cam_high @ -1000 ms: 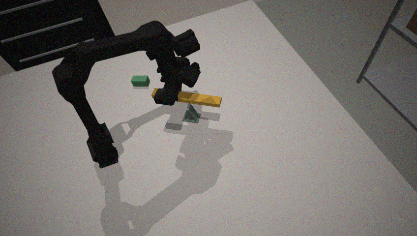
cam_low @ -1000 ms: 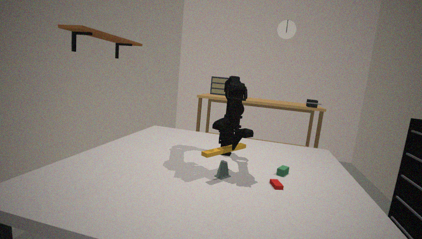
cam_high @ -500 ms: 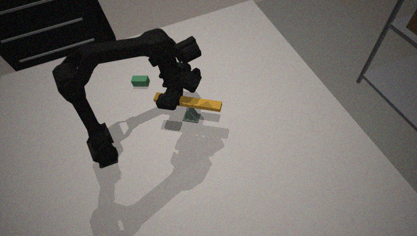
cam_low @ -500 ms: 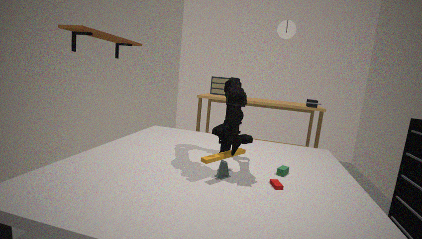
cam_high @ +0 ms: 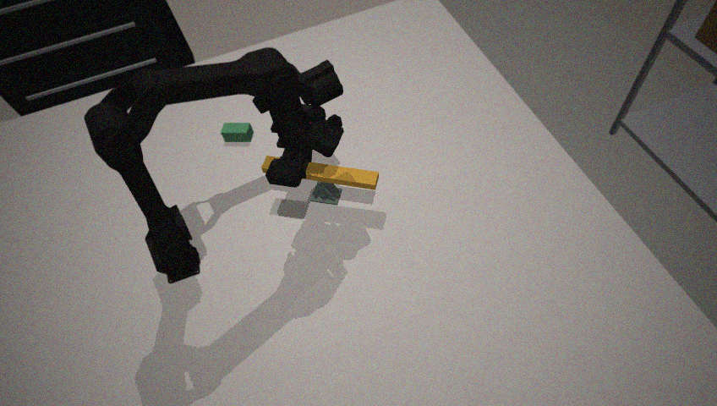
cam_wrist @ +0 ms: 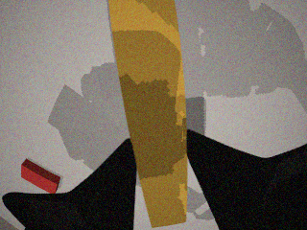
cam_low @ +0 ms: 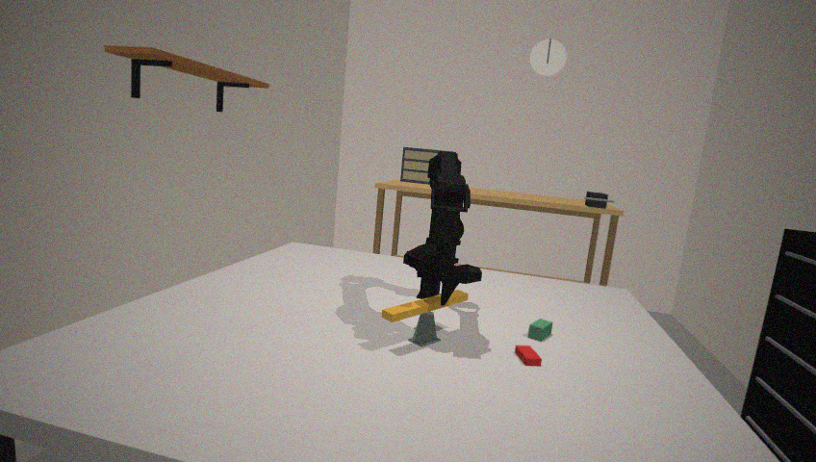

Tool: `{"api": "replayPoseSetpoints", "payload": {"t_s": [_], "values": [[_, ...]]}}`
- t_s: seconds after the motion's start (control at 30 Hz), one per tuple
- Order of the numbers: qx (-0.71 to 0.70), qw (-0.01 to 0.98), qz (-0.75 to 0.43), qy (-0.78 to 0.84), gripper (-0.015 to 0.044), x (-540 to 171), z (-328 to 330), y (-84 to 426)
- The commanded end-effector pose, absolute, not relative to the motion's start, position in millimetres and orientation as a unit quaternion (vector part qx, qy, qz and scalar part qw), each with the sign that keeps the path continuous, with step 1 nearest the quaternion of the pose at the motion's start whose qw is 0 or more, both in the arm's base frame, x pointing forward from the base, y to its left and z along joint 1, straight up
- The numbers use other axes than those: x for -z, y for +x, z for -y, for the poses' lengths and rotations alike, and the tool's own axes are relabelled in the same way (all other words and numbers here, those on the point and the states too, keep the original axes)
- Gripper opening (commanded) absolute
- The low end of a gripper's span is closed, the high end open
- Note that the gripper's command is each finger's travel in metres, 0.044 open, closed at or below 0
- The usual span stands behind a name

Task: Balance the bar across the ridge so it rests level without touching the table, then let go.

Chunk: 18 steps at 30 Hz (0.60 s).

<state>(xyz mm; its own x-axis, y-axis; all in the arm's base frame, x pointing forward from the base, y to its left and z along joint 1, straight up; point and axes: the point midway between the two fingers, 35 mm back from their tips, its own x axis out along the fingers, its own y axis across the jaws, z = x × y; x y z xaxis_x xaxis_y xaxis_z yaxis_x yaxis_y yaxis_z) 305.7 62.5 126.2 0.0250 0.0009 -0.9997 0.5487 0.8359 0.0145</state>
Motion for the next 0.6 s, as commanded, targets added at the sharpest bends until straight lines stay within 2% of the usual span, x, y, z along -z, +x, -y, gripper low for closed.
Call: {"api": "replayPoseSetpoints", "payload": {"t_s": [0.0, 0.57], "values": [[0.198, 0.686, -0.669, 0.207, 0.0, -126.3, -63.1, 306.0], [0.198, 0.686, -0.669, 0.207, 0.0, -124.8, -63.1, 306.1]]}}
